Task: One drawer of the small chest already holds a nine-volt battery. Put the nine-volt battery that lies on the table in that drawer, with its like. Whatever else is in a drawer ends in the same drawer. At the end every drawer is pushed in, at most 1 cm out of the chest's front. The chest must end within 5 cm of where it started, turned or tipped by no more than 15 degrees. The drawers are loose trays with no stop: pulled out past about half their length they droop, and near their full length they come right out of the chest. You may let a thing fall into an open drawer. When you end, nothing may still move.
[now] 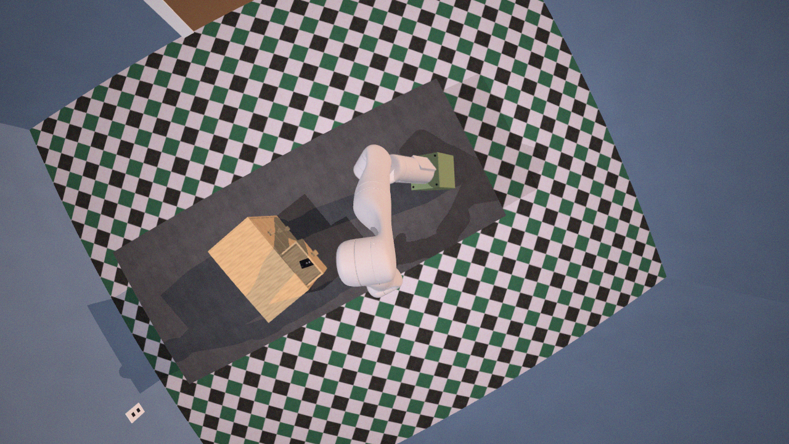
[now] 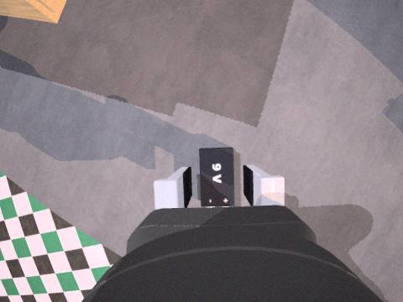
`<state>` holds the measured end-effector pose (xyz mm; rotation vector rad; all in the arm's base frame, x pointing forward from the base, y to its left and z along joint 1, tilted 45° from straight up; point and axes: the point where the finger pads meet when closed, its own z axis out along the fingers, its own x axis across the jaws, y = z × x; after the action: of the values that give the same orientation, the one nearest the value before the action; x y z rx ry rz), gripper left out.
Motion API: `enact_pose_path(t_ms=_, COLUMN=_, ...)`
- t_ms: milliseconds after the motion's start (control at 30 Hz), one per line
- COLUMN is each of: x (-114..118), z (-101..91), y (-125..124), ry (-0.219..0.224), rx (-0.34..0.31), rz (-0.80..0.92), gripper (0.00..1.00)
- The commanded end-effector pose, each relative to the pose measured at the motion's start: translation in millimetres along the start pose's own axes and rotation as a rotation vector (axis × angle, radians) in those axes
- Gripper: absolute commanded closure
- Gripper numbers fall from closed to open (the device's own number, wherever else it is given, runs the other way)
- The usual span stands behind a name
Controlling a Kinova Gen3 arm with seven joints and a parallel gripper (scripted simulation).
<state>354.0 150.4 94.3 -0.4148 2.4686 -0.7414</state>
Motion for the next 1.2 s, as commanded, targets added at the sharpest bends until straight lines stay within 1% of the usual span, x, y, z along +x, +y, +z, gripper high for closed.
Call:
enact_pose_path(t_ms=0, x=-0.2, z=-0.4, y=0.4, ry=-0.001, rx=-0.001, rz=0.0, gripper=0.19)
enact_pose_path(t_ms=367, x=-0.3, z=3.6, y=0.4, ry=-0.001, rx=-0.001, rz=0.0, gripper=0.19)
enact_pose_path(t_ms=867, x=-0.3, z=22.7, y=0.4, ry=-0.001, rx=-0.001, rz=0.0, gripper=0.19)
enact_pose_path(t_ms=1167, x=-0.3, z=24.1, y=0.4, ry=-0.001, rx=-0.001, rz=0.0, gripper=0.19)
